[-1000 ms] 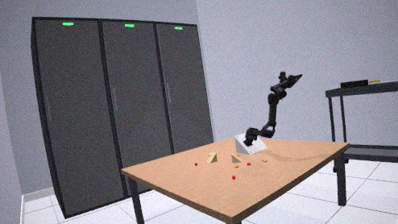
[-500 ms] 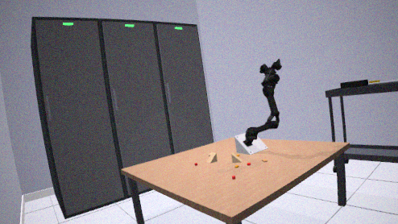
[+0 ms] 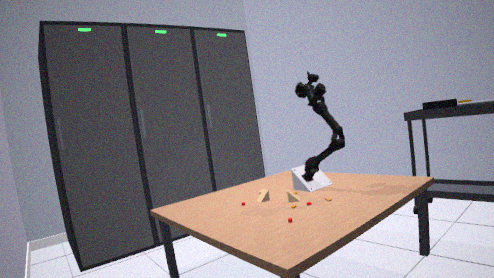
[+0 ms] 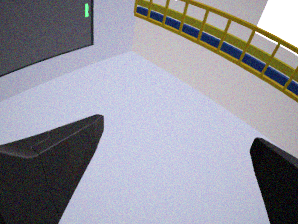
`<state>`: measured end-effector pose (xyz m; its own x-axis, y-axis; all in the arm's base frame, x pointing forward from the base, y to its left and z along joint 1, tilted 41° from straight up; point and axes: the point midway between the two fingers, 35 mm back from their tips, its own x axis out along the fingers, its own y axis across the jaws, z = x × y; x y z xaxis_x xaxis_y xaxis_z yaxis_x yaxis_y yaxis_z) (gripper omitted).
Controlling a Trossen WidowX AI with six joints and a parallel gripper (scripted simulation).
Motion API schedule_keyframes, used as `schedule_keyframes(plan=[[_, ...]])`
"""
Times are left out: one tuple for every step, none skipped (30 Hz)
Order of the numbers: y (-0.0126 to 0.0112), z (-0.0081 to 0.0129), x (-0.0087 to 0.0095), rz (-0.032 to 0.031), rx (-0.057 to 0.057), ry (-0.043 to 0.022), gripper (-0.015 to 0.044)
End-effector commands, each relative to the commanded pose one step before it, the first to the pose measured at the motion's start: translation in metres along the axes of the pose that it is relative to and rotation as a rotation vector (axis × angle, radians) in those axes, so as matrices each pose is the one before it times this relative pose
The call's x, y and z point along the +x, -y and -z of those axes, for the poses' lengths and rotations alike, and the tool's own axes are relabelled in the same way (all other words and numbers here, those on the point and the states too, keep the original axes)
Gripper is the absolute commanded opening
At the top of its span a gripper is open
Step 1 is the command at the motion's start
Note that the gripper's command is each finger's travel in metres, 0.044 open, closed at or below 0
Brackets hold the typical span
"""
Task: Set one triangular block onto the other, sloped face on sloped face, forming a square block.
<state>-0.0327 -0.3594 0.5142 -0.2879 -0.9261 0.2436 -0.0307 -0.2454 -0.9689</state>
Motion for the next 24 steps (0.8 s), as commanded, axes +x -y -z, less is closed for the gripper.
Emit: schedule_keyframes(plan=[[-0.03602, -0.04113, 0.00615, -0.11810, 0.0407, 0.12742, 0.0440], [-0.00922, -0.00978, 0.00255, -0.03067, 0.0094, 0.03062, 0.0440], [-0.00930, -0.00970, 0.00264, -0.03109, 0.0093, 0.03020, 0.0440], [-0.00937, -0.00961, 0.00274, -0.03151, 0.0092, 0.02976, 0.0440], [-0.00950, -0.01022, 0.00299, -0.03059, -0.0032, 0.03205, 0.0440], [-0.00795, -0.00860, 0.00264, -0.02576, -0.0028, 0.02688, 0.0440], [-0.00619, -0.00673, 0.00215, -0.02018, -0.0022, 0.02098, 0.0440], [-0.00469, -0.00487, 0.00173, -0.01551, -0.0005, 0.01516, 0.0440], [-0.00572, -0.00545, 0.00222, -0.01931, 0.0019, 0.01686, 0.0440], [-0.00744, -0.00705, 0.00290, -0.02522, 0.0025, 0.02170, 0.0440], [-0.00916, -0.00862, 0.00360, -0.03125, 0.0030, 0.02639, 0.0440], [-0.01012, -0.00943, 0.00404, -0.03474, 0.0033, 0.02869, 0.0440], [-0.00865, -0.00797, 0.00358, -0.02992, 0.0028, 0.02416, 0.0440], [-0.00693, -0.00633, 0.00297, -0.02415, 0.0022, 0.01912, 0.0440], [-0.00719, -0.00653, 0.00278, -0.02520, 0.0016, 0.01925, 0.0440], [-0.00932, -0.00839, 0.00362, -0.03280, 0.0019, 0.02455, 0.0440], [-0.01144, -0.01019, 0.00449, -0.04055, 0.0023, 0.02954, 0.0440], [-0.01274, -0.01118, 0.00511, -0.04552, 0.0024, 0.03209, 0.0440], [-0.01277, -0.01103, 0.00529, -0.04606, 0.0022, 0.03131, 0.0440], [-0.01276, -0.01083, 0.00546, -0.04646, 0.0021, 0.03038, 0.0440], [-0.01164, -0.00971, 0.00516, -0.04280, 0.0018, 0.02692, 0.0440], [-0.00951, -0.00781, 0.00439, -0.03532, 0.0014, 0.02144, 0.0440], [-0.00738, -0.00598, 0.00352, -0.02764, 0.0011, 0.01629, 0.0440], [-0.00526, -0.00422, 0.00258, -0.01983, 0.0008, 0.01143, 0.0440]])
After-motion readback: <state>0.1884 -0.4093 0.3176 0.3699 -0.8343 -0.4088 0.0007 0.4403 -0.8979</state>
